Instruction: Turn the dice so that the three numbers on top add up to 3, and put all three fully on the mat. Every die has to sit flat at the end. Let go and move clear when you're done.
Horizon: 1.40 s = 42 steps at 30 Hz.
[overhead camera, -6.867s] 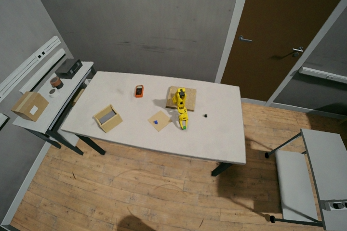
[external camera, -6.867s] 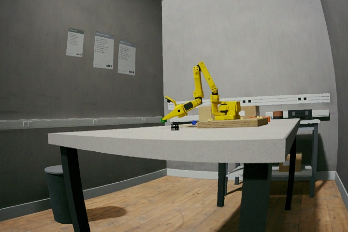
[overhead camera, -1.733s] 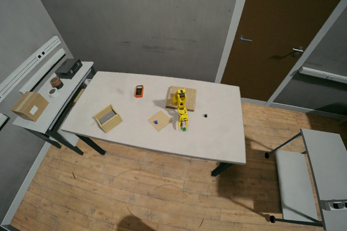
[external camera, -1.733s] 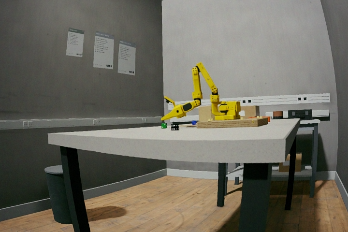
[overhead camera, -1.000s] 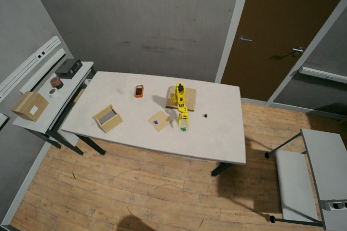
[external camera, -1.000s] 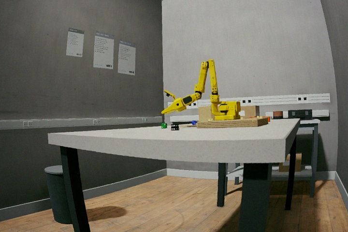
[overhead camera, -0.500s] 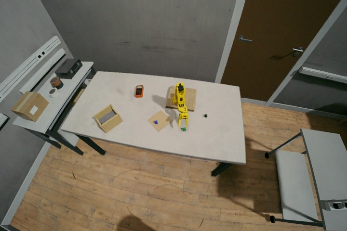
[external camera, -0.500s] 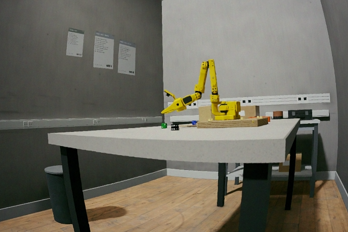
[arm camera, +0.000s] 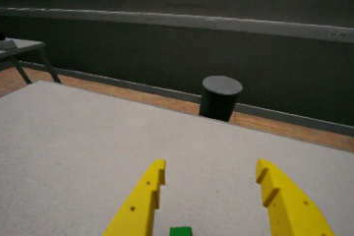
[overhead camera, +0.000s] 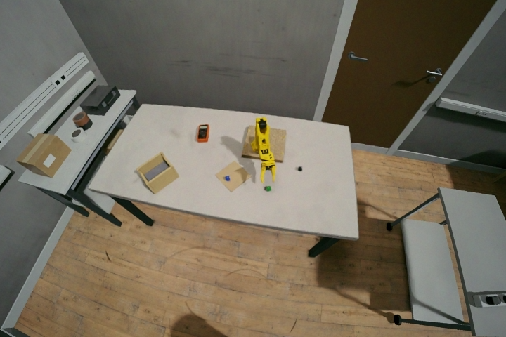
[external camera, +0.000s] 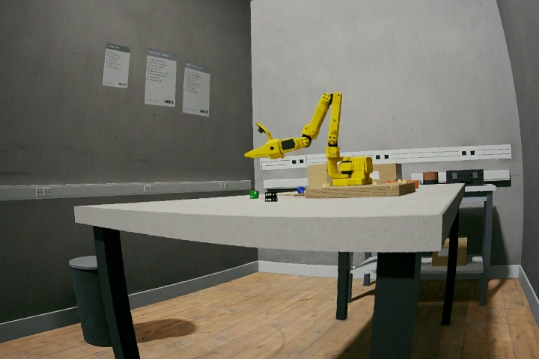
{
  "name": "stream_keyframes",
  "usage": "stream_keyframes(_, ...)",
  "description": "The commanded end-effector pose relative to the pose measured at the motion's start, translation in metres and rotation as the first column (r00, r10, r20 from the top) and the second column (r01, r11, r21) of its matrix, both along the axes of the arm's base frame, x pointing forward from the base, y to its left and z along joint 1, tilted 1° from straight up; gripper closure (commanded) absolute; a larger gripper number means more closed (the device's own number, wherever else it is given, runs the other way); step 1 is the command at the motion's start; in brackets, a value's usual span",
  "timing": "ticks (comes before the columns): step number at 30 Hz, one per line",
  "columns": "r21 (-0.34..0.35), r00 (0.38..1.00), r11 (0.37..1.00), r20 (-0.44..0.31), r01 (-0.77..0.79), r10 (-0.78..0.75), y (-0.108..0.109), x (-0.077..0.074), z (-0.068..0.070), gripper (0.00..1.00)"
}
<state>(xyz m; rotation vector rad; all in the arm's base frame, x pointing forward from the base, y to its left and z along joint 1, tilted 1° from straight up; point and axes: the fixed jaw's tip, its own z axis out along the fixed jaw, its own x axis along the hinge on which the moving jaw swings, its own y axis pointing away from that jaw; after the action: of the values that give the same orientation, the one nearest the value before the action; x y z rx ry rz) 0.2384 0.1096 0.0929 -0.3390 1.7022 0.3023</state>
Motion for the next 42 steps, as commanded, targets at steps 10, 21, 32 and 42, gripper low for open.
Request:
stream_keyframes(10,0.093,0.971,0.996,0.239,-0.013,-0.01,-0.001,-0.003,0.061,0.72)
stream_keyframes(21,0.093,0.971,0.996,0.24,-0.013,-0.01,-0.001,-0.002,0.062,0.72)
stream_keyframes(32,0.079,0.979,0.997,0.205,-0.011,-0.005,0.002,0.003,0.06,0.72)
stream_keyframes(42,0.036,0.995,0.999,0.097,-0.01,0.006,0.01,0.017,0.054,0.72)
